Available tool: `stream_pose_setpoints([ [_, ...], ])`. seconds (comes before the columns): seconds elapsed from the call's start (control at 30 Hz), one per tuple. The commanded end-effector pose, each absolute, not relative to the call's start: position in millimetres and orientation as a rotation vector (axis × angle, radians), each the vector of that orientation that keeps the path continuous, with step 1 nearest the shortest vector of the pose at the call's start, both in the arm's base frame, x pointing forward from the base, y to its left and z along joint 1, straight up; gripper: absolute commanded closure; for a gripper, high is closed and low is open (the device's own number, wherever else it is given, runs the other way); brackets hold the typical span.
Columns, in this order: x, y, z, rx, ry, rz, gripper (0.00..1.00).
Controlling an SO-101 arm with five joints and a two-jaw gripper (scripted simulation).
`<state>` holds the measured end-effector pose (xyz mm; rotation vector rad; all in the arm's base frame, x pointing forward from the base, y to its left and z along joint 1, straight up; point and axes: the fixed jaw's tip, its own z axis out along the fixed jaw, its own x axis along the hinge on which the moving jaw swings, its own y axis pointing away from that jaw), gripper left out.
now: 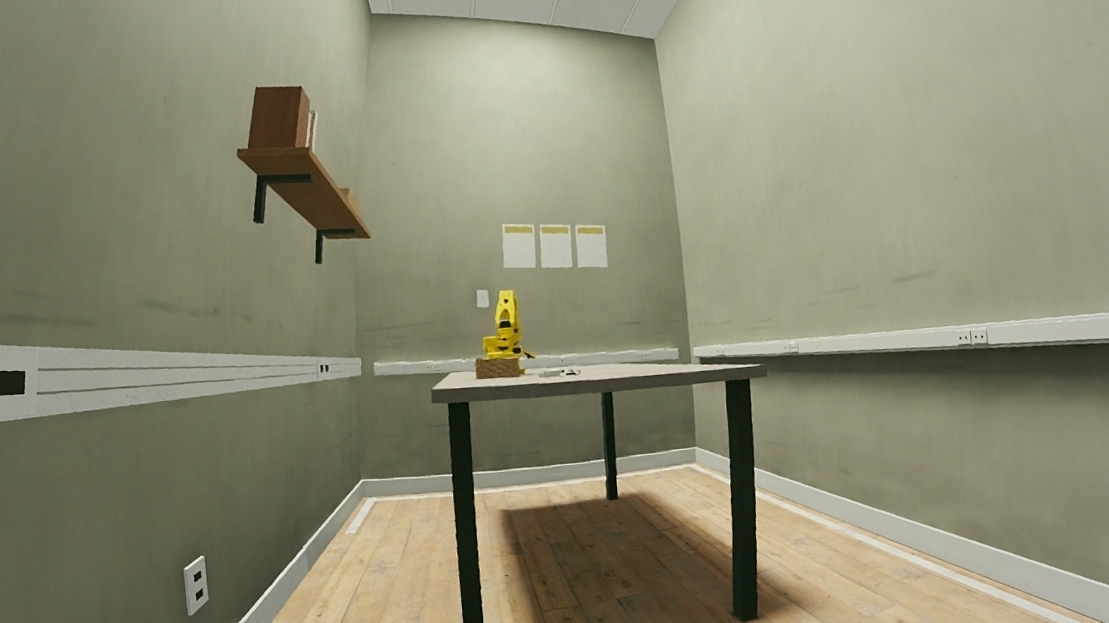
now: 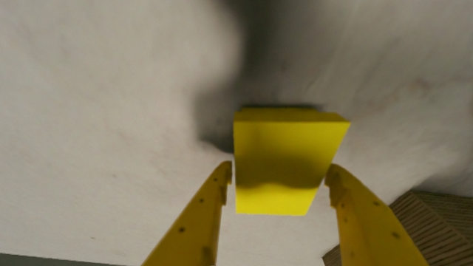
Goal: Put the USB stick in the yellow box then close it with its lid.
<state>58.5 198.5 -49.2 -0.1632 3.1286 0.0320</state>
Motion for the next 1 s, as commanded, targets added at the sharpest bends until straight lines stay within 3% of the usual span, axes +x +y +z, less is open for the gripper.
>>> stream_pose_setpoints([
  [0.0,56.1,194.7,-52.8,-0.159,3.135,0.009,0.7],
  [0.97,56.7,195.8,-51.2,-0.159,3.135,0.009,0.71],
])
